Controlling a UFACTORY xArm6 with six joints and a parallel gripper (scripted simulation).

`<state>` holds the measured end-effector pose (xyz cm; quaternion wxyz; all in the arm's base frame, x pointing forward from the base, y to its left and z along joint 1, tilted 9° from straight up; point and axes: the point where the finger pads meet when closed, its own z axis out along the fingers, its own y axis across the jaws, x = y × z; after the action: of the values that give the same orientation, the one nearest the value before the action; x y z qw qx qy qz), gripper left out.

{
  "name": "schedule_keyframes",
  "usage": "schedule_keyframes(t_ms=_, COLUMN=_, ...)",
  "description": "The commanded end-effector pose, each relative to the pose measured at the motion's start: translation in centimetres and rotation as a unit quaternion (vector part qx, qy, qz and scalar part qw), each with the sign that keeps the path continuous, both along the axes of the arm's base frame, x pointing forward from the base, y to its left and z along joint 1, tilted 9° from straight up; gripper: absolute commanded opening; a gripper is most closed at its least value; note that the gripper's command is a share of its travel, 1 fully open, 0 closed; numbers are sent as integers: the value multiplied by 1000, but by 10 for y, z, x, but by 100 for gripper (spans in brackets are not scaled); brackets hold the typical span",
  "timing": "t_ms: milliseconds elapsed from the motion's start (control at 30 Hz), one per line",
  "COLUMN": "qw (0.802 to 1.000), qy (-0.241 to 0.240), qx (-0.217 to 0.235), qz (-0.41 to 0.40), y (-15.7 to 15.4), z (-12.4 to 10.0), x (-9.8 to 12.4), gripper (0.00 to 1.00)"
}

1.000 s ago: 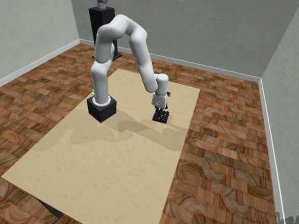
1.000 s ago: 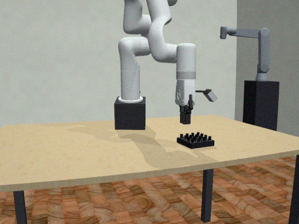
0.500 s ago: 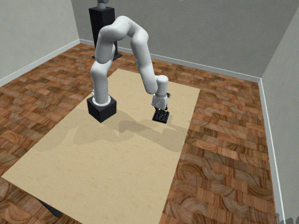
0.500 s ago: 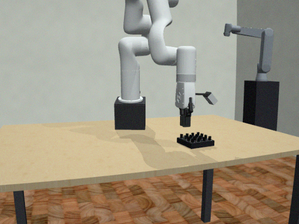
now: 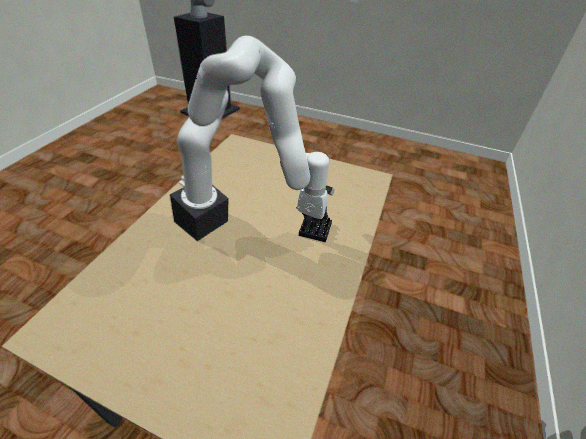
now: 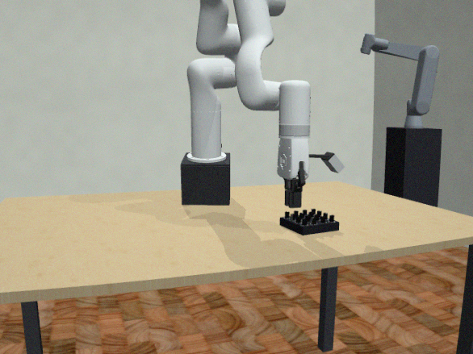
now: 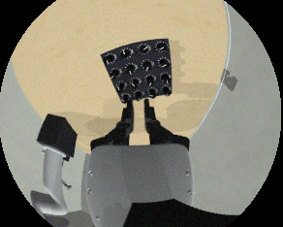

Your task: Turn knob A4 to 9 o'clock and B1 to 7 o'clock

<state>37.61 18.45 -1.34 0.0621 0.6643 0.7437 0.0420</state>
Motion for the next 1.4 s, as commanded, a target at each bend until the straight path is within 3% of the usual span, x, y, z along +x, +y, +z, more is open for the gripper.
schedule_keyframes(t_ms=0, qw=1000, qy=-1, qx=0, qz=0, y=1, z=-3, x=1, gripper=19)
schedule_keyframes(t_ms=1367, qw=1000, qy=-1, qx=0, qz=0, y=1, z=-14, x=3, gripper=19)
